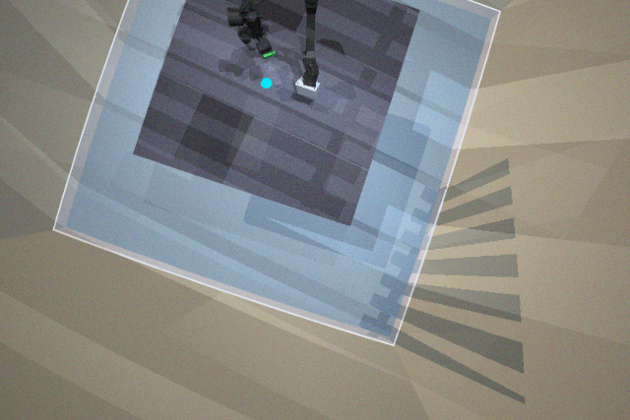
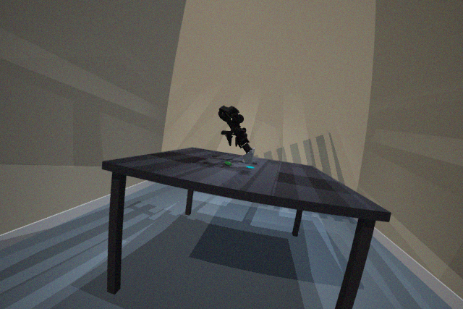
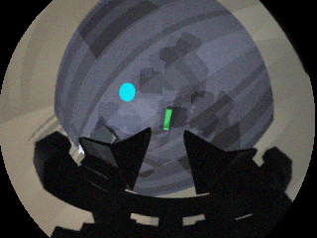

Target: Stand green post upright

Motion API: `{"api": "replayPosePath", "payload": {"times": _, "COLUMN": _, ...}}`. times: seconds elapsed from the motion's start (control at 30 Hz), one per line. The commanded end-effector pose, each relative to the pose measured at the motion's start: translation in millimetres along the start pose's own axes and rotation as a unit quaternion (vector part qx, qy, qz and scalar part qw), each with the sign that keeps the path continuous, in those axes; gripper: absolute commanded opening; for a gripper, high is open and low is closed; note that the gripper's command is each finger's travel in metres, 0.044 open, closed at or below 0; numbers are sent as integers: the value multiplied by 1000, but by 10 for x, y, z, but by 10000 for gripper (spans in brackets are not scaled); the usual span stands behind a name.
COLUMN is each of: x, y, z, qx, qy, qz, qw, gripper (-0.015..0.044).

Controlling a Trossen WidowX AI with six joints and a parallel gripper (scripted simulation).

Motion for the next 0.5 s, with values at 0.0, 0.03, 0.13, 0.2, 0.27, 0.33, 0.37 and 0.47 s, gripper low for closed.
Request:
{"api": "replayPosePath", "payload": {"times": 0.0, "x": -54, "y": -21, "z": -68, "qx": 20, "qy": 10, "qz": -29, "qw": 999, "gripper": 233}}
{"api": "replayPosePath", "payload": {"times": 0.03, "x": -54, "y": -21, "z": -68, "qx": 20, "qy": 10, "qz": -29, "qw": 999, "gripper": 233}}
{"api": "replayPosePath", "payload": {"times": 0.13, "x": -54, "y": -21, "z": -68, "qx": 20, "qy": 10, "qz": -29, "qw": 999, "gripper": 233}}
{"api": "replayPosePath", "payload": {"times": 0.2, "x": -60, "y": -37, "z": -164, "qx": 19, "qy": 9, "qz": -29, "qw": 999, "gripper": 233}}
{"api": "replayPosePath", "payload": {"times": 0.27, "x": -75, "y": -61, "z": -439, "qx": 18, "qy": 7, "qz": -29, "qw": 999, "gripper": 233}}
{"api": "replayPosePath", "payload": {"times": 0.33, "x": -86, "y": -55, "z": -748, "qx": 17, "qy": 8, "qz": -29, "qw": 999, "gripper": 233}}
{"api": "replayPosePath", "payload": {"times": 0.37, "x": -88, "y": -39, "z": -899, "qx": 18, "qy": 9, "qz": -29, "qw": 999, "gripper": 233}}
{"api": "replayPosePath", "payload": {"times": 0.47, "x": -84, "y": 28, "z": -1222, "qx": 21, "qy": 12, "qz": -29, "qw": 999, "gripper": 233}}
Point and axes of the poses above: the point midway between the two fingers, 35 mm back from their tips, its own z axis back along the fingers, its own x axis across the jaws, y = z × x, the point moved 4 cm from there along z, back along the fingers, and after that the axes turned 9 degrees about -z, right-handed, at the moved point
